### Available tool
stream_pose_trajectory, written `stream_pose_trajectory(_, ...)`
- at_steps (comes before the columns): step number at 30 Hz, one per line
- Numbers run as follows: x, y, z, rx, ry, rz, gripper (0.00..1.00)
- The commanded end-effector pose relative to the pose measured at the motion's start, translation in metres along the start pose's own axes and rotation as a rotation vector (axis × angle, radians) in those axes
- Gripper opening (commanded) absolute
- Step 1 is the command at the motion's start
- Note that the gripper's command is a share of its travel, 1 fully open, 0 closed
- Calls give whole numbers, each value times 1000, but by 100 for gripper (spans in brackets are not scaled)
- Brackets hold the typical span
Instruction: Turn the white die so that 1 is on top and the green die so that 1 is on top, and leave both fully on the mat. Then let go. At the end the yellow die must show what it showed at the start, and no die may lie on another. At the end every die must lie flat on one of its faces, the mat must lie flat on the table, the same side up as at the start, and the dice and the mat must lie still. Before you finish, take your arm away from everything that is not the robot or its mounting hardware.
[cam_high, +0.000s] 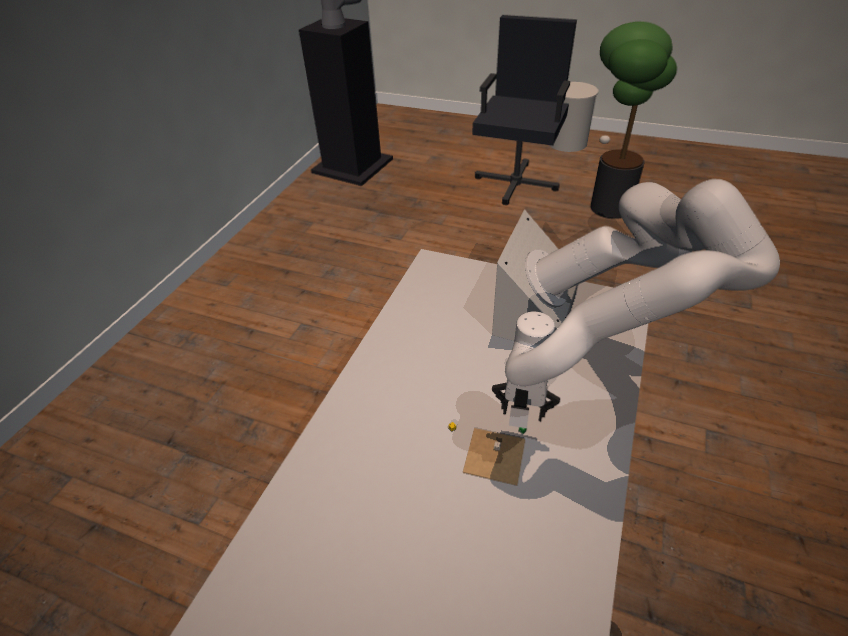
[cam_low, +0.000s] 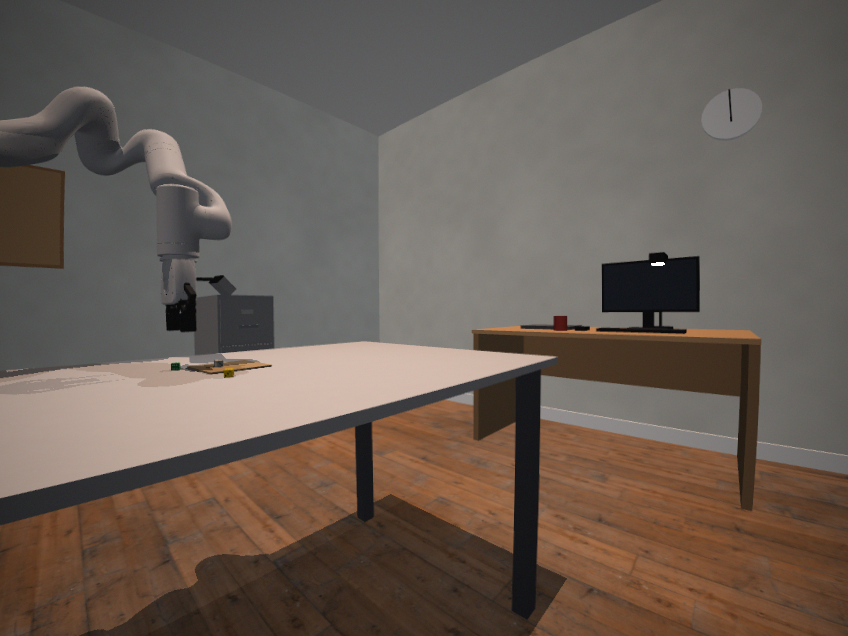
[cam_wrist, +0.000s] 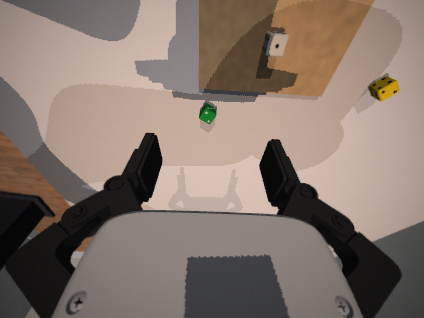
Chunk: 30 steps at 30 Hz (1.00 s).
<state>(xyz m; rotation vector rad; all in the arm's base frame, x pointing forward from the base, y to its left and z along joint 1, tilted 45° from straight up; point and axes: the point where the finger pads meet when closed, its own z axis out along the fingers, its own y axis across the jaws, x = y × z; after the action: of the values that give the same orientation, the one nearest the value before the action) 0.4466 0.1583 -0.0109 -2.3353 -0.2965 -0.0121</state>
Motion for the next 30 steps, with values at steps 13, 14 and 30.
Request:
stream_pose_trajectory(13, -8, -6, 1, -5, -10, 412, 100)
stream_pose_trajectory(14, -9, -6, 1, -5, -10, 436, 100)
stream_pose_trajectory(30, -11, -8, 2, -6, -10, 525, 31)
